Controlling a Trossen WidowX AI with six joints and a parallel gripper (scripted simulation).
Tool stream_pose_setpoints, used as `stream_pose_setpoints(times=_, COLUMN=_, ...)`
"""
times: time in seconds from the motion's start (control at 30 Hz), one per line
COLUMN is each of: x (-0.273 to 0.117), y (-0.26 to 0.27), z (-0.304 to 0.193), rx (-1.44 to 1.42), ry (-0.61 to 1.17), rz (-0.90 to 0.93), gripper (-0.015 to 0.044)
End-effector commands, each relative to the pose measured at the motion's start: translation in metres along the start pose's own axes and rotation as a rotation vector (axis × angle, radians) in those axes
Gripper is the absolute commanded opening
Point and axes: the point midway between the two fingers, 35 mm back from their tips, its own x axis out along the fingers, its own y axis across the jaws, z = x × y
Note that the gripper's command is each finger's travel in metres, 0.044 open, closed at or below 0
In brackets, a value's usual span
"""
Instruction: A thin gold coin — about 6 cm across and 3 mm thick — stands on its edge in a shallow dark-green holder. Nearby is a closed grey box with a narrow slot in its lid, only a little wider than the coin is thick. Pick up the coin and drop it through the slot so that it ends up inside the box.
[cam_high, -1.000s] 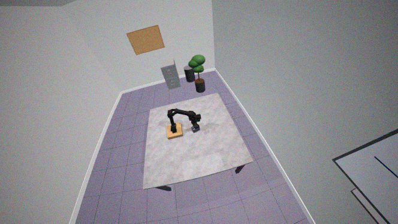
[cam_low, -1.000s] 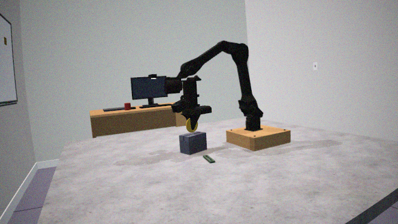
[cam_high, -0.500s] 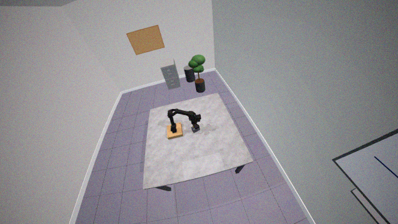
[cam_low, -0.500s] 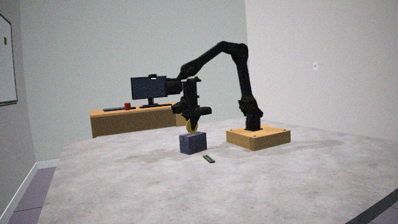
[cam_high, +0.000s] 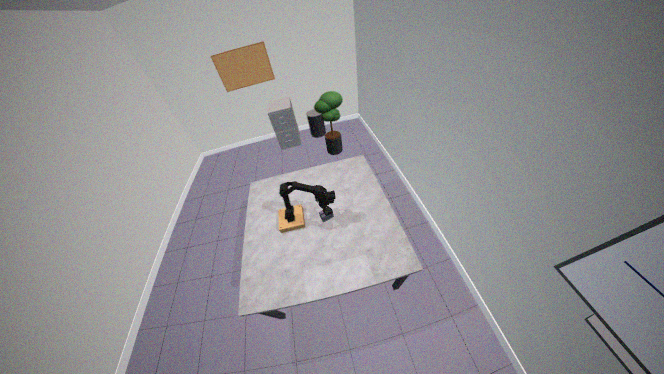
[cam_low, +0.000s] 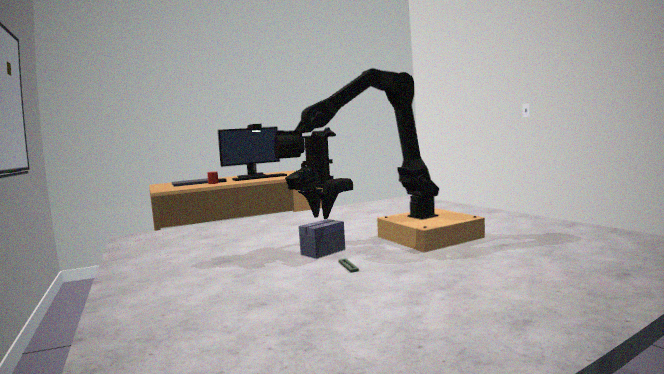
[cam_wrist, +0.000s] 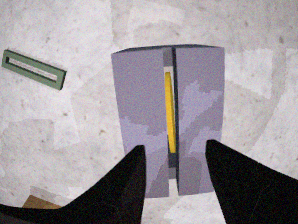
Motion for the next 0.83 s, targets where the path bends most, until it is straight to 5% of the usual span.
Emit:
stream_pose_setpoints(times=0.0, x=-0.003, y=0.000, z=0.000, rx=0.000, ry=0.000, rz=0.000, gripper=0.0213)
stream_pose_setpoints(times=0.3, x=-0.020, y=0.000, z=0.000, rx=0.000, ry=0.000, rz=0.000, gripper=0.0440)
stream_pose_setpoints(times=0.43, x=-0.059, y=0.002, z=-0.004, rx=0.000, ry=0.009, rz=0.004, gripper=0.0440)
stream_pose_setpoints(times=0.8, x=-0.062, y=0.002, z=-0.004, rx=0.000, ry=0.009, rz=0.005, gripper=0.0440)
